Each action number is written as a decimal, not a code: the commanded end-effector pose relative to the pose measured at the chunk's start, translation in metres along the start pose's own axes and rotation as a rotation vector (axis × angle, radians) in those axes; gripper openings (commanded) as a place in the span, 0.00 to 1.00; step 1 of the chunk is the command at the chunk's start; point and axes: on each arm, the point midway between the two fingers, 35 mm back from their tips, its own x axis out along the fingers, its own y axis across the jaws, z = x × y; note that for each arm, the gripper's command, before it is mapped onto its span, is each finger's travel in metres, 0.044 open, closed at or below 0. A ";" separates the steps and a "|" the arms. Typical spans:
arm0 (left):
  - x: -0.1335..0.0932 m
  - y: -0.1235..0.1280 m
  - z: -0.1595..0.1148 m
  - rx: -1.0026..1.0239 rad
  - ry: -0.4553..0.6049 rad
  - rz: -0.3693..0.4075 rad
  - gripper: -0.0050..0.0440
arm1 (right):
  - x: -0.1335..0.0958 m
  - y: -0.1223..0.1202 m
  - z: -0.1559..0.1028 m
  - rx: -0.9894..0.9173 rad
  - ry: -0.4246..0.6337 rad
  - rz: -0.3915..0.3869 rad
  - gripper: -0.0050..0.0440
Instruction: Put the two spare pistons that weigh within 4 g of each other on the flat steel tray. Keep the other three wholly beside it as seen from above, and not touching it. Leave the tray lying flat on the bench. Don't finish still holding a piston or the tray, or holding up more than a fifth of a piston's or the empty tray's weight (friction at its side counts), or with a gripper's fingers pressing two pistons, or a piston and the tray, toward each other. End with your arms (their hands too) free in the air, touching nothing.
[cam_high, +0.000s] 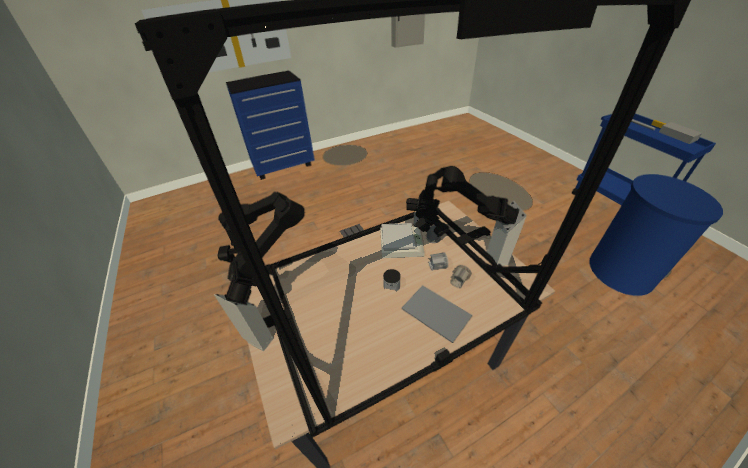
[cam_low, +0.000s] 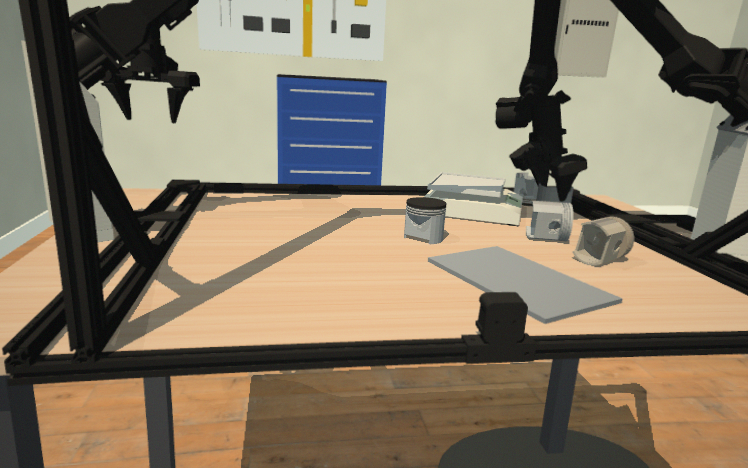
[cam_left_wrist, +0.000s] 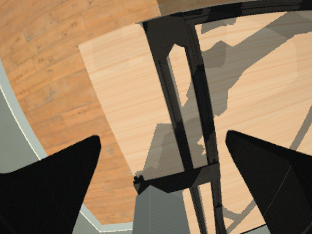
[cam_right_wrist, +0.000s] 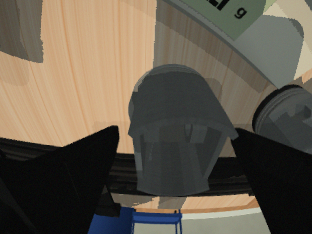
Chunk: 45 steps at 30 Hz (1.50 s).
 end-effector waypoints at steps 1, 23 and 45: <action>0.000 0.000 0.000 0.000 -0.001 -0.002 1.00 | 0.007 0.001 -0.002 0.008 0.011 0.005 0.87; 0.000 0.000 0.000 0.000 -0.001 -0.002 1.00 | 0.023 0.002 -0.003 0.010 0.013 0.007 0.43; 0.000 0.000 0.000 0.000 -0.001 -0.002 1.00 | 0.018 0.002 -0.005 0.010 0.013 0.007 0.43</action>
